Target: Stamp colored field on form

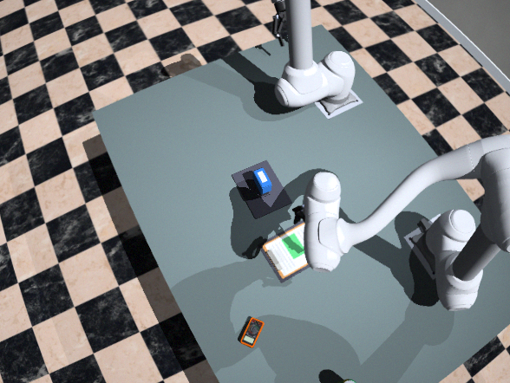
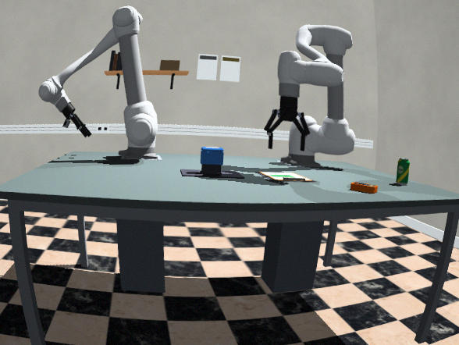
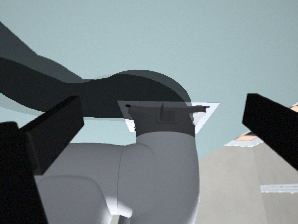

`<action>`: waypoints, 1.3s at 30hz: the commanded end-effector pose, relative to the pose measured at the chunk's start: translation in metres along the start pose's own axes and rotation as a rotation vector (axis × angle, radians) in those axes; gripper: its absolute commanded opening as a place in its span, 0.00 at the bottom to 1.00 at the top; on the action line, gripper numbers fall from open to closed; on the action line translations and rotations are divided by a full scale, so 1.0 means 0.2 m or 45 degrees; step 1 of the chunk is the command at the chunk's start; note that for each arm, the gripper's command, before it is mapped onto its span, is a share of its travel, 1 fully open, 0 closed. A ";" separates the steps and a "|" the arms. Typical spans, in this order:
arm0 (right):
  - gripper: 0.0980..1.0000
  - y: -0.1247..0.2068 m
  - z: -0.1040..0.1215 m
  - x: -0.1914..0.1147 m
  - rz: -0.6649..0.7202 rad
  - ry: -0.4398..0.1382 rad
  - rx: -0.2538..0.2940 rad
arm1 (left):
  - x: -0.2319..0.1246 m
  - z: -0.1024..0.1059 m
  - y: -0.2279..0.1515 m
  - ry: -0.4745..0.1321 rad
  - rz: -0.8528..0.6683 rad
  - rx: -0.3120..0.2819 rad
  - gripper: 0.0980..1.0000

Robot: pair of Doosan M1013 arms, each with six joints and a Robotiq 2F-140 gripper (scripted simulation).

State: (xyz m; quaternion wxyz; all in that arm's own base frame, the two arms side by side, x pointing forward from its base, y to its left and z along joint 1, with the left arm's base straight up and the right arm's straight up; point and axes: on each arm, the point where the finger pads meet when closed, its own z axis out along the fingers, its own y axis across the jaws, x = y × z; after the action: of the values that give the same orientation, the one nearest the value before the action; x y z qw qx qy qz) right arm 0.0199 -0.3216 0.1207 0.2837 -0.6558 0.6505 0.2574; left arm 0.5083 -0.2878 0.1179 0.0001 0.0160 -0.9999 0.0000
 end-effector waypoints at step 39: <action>1.00 0.00 0.00 0.00 0.000 0.001 0.000 | 0.00 -0.02 0.00 -0.001 0.070 0.000 1.00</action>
State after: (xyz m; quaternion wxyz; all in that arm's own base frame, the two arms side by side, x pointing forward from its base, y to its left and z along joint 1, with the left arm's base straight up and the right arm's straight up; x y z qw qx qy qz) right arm 0.0199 -0.3216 0.1207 0.2837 -0.6558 0.6505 0.2574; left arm 0.5085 -0.2880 0.1203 0.0001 -0.0047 -1.0000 0.0001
